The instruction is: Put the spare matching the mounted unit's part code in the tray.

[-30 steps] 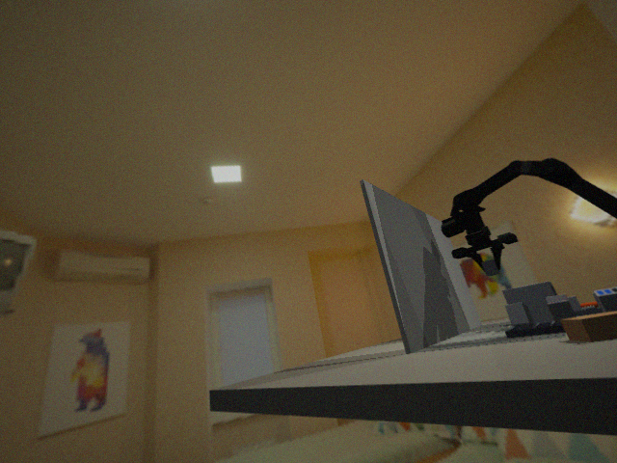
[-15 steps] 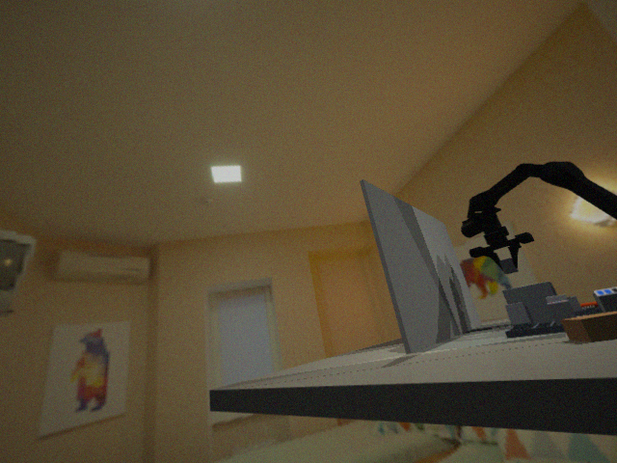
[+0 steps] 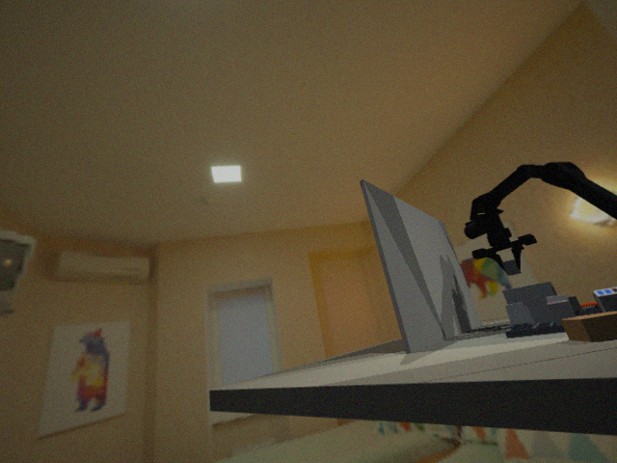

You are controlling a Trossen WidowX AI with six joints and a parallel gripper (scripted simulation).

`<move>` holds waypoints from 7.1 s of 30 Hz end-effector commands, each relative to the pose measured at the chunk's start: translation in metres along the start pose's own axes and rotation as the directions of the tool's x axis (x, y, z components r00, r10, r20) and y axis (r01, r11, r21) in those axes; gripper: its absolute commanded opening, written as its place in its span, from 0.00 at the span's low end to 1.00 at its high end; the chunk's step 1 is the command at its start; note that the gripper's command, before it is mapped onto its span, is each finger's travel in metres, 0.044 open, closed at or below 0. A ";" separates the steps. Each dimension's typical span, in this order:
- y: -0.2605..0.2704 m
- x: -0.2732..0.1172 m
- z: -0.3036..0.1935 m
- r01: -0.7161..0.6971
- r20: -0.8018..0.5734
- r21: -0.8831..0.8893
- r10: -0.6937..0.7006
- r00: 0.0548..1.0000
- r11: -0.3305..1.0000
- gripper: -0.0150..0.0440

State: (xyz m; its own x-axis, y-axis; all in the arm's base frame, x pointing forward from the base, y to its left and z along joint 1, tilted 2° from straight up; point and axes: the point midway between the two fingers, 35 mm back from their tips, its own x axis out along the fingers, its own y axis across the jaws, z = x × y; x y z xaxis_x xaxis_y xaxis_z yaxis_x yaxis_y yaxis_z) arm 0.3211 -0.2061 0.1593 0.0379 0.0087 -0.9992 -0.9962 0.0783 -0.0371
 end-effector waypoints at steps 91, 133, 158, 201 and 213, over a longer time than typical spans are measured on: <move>-0.007 0.076 -0.004 0.002 -0.001 -0.004 -0.002 1.000 1.000 0.25; -0.005 0.109 -0.002 0.002 -0.001 -0.004 -0.002 1.000 1.000 0.25; -0.002 0.128 0.000 0.001 0.000 -0.004 -0.001 1.000 1.000 0.25; 0.001 0.031 0.001 0.001 -0.001 -0.004 -0.001 1.000 1.000 1.00; -0.002 0.034 0.000 0.021 -0.011 -0.002 -0.021 1.000 1.000 1.00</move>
State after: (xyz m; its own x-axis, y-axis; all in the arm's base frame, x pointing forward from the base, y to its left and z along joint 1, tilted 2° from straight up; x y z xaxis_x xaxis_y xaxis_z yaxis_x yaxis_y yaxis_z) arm 0.3237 -0.2060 0.1245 0.0525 -0.0008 -0.9986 -0.9957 0.0764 -0.0524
